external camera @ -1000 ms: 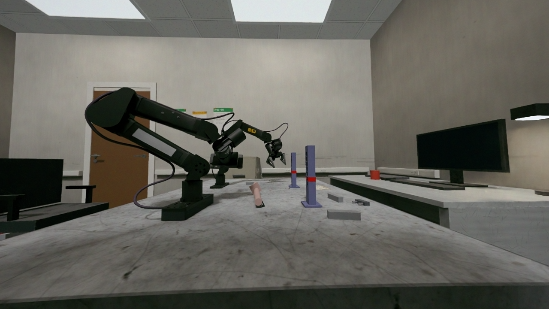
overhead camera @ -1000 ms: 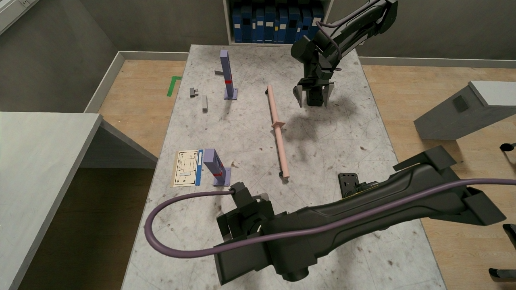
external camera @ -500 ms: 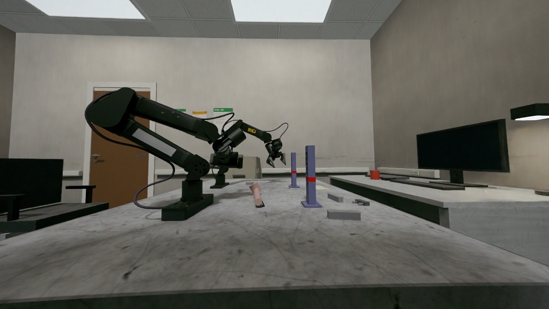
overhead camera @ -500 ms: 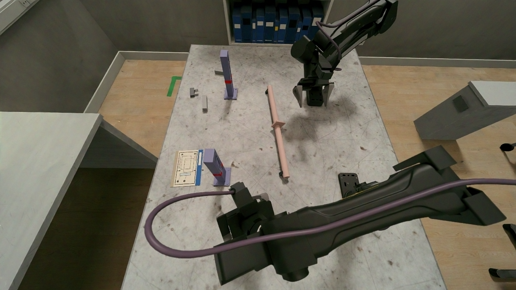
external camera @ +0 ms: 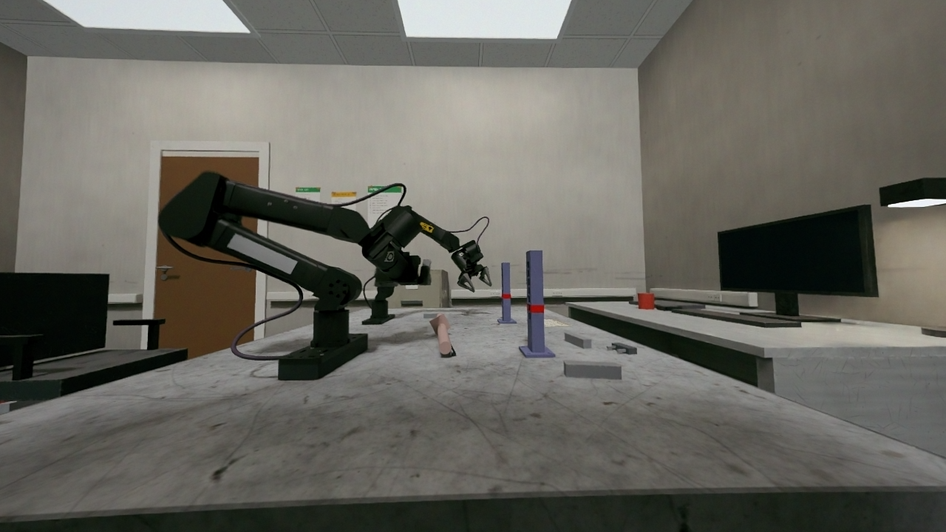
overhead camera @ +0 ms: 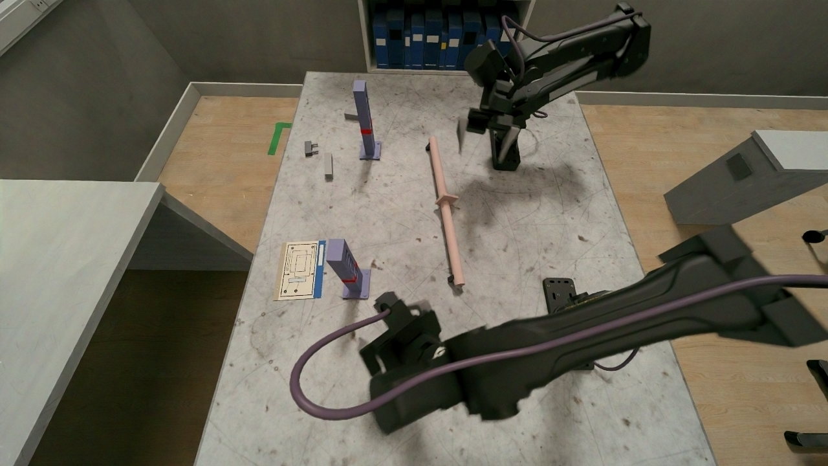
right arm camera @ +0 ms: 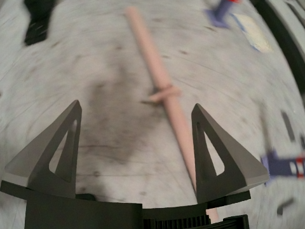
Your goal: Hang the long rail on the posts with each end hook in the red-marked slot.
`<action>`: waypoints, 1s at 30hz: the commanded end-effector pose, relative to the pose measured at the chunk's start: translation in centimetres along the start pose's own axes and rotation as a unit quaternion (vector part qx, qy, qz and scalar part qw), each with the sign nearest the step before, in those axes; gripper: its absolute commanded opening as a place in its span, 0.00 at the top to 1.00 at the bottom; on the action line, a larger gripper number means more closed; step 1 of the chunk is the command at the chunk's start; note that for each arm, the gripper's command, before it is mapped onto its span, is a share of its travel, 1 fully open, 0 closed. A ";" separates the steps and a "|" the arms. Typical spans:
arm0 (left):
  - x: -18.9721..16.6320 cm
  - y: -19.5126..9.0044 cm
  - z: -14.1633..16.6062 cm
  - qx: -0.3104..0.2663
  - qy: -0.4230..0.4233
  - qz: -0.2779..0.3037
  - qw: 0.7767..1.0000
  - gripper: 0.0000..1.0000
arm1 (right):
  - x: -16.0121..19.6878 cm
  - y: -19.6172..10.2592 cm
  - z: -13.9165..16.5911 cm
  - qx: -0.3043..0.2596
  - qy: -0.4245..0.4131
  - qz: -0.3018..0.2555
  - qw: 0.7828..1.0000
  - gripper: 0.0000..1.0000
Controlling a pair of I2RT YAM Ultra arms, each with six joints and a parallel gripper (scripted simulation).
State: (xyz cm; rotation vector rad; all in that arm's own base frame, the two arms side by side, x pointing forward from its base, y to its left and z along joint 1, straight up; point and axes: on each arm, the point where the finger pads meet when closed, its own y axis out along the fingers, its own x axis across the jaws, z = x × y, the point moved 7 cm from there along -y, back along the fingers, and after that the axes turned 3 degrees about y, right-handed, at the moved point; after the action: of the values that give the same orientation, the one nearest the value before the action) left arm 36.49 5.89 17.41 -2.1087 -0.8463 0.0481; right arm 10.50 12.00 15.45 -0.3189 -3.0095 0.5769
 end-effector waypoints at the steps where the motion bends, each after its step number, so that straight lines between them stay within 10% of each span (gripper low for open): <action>1: 0.7 -0.7 -2.5 -0.053 -0.008 -0.093 0.994 0.00 | -0.7 -0.6 -0.3 -0.032 0.010 0.028 0.999 0.00; 30: -9.0 2.6 -4.3 -0.213 -0.198 -0.320 0.902 0.00 | -10.3 -4.5 -1.6 -0.150 0.095 0.387 0.905 0.00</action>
State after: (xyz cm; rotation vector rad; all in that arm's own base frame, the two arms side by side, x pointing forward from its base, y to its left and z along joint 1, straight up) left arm 31.33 -3.29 14.08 -2.1668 -1.6255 0.0545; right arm 17.76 6.22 17.77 -1.3445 -2.7263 0.1905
